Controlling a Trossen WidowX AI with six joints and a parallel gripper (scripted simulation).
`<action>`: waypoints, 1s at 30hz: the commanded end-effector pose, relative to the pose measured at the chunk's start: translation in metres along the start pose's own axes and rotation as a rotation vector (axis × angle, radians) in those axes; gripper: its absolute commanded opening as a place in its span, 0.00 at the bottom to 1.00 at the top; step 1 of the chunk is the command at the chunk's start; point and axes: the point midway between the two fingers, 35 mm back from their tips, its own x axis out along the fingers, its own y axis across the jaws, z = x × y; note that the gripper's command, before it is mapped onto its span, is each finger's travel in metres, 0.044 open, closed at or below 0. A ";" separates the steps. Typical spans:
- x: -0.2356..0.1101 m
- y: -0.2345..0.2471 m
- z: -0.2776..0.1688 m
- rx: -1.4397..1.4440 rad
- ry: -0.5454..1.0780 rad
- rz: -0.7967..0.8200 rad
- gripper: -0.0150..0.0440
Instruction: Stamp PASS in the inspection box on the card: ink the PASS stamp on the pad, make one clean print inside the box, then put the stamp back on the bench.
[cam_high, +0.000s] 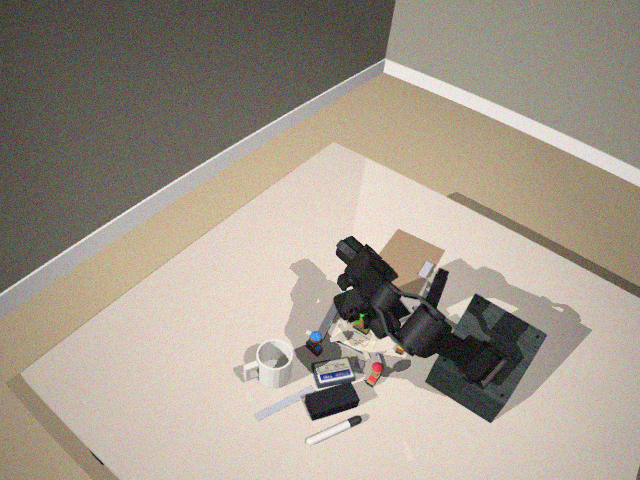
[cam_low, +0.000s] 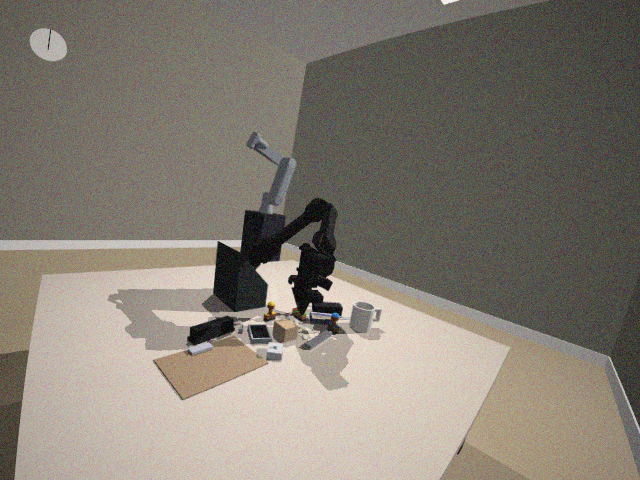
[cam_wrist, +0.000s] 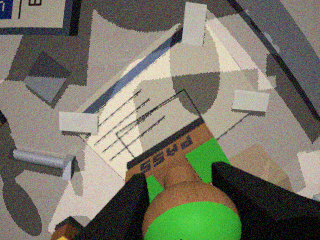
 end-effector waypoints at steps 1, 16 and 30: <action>0.005 0.001 -0.001 0.008 -0.003 0.005 0.25; 0.015 0.001 -0.001 0.008 -0.004 0.006 0.25; 0.024 0.002 -0.001 0.007 -0.005 0.006 0.25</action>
